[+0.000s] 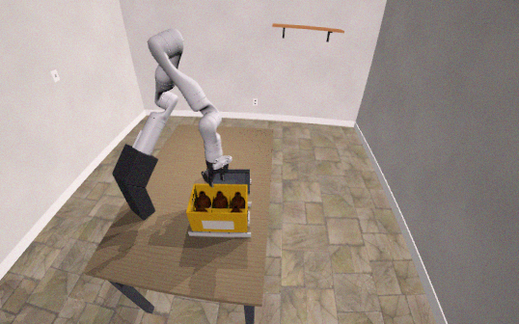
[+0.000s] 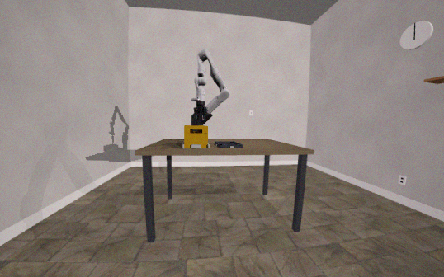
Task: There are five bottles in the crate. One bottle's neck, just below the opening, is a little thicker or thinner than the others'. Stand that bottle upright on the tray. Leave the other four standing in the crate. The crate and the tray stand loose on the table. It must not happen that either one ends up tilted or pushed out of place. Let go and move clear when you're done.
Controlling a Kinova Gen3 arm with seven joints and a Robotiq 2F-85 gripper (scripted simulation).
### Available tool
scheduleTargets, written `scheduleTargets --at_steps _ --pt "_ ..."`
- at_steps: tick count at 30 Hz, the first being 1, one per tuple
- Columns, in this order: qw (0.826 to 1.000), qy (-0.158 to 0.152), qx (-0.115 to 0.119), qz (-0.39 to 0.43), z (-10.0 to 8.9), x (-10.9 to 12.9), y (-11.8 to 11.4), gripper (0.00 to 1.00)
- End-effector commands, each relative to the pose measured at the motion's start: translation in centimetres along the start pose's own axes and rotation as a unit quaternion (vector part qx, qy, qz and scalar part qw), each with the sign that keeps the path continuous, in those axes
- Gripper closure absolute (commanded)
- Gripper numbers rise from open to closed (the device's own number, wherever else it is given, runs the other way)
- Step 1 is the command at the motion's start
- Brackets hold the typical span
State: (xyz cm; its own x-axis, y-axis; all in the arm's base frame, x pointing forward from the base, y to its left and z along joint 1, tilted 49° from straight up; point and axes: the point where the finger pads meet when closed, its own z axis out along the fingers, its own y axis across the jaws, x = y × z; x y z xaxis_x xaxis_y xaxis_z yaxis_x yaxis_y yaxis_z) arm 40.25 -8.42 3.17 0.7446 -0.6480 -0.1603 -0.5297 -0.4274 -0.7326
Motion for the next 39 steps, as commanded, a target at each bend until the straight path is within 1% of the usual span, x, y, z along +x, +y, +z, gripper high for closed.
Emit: scheduleTargets --at_steps 1,18,29,39 --pt "1.000 0.002 0.002 0.001 0.0 0.0 -0.3 0.36" --pt "1.000 0.002 0.002 0.001 0.0 0.0 -0.3 0.36" --pt "1.000 0.002 0.001 0.000 0.4 0.0 -0.3 0.36" --pt "1.000 0.002 0.001 0.001 1.4 0.0 -0.3 0.36"
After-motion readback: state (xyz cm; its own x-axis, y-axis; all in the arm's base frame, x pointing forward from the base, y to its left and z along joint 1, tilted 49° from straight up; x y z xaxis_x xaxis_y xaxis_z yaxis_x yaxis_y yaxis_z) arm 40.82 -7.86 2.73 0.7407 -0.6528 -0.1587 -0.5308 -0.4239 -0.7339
